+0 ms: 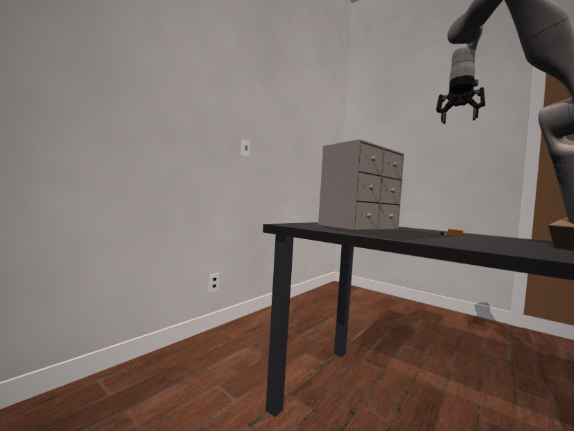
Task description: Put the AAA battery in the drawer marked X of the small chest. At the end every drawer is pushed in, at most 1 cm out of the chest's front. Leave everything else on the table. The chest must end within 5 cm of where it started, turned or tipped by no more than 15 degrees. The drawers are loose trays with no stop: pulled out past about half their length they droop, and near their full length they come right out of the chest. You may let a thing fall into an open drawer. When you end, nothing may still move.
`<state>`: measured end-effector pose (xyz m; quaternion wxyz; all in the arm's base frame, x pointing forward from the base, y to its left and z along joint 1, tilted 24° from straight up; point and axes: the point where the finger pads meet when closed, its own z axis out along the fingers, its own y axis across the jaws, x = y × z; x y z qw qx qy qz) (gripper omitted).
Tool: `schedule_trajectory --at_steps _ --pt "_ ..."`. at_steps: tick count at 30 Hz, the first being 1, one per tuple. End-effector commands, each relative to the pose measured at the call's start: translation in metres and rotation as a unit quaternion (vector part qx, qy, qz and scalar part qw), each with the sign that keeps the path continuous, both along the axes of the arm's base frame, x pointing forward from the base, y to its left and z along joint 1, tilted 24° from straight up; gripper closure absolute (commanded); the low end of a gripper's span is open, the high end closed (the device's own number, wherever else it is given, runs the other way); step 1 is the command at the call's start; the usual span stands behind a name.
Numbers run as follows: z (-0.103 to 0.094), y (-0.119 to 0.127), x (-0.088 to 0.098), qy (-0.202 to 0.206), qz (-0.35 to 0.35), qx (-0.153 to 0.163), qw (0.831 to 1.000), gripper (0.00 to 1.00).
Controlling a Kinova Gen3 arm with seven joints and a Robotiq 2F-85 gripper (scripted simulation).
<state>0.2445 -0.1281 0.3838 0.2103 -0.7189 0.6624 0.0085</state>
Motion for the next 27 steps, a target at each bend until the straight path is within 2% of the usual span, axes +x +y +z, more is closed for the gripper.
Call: schedule_trajectory --at_steps 1,13,27 --pt "0.000 0.000 0.000 0.000 0.000 0.000 1.000 0.00" --pt "-0.004 0.002 0.004 -0.007 0.019 -0.006 1.000 0.00" --pt "-0.021 0.011 0.022 -0.034 0.099 -0.029 0.994 0.00"
